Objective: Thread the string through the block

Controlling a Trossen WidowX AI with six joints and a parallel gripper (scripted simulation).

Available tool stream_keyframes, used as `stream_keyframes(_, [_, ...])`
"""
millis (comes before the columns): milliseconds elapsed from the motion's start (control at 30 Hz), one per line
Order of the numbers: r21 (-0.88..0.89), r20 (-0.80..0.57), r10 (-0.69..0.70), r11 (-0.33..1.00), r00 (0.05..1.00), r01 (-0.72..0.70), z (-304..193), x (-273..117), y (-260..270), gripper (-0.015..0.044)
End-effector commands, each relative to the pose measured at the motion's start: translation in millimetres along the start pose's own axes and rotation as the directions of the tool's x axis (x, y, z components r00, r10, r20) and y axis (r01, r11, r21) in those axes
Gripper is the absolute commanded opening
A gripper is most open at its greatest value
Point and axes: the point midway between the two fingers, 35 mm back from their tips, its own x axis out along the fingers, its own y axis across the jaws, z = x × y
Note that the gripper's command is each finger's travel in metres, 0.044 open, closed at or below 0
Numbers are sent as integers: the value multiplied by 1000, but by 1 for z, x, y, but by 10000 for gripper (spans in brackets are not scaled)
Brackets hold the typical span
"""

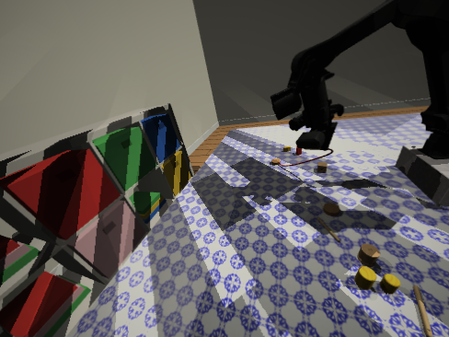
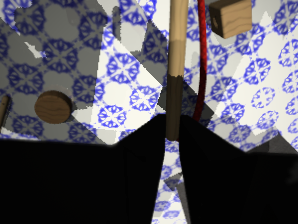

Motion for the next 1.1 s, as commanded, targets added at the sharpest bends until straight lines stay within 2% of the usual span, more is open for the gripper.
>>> stream_keyframes(0, [133,7,-6,991,1000,5,0,-1,0,0])
stream_keyframes(233, [365,12,-10,931,1000,5,0,-1,1,0])
stream_keyframes(500, [604,18,-14,797,1000,0,0,-1,2,0])
stream_keyframes(1067, [943,30,-23,331,999,-21,0,-2,4,0])
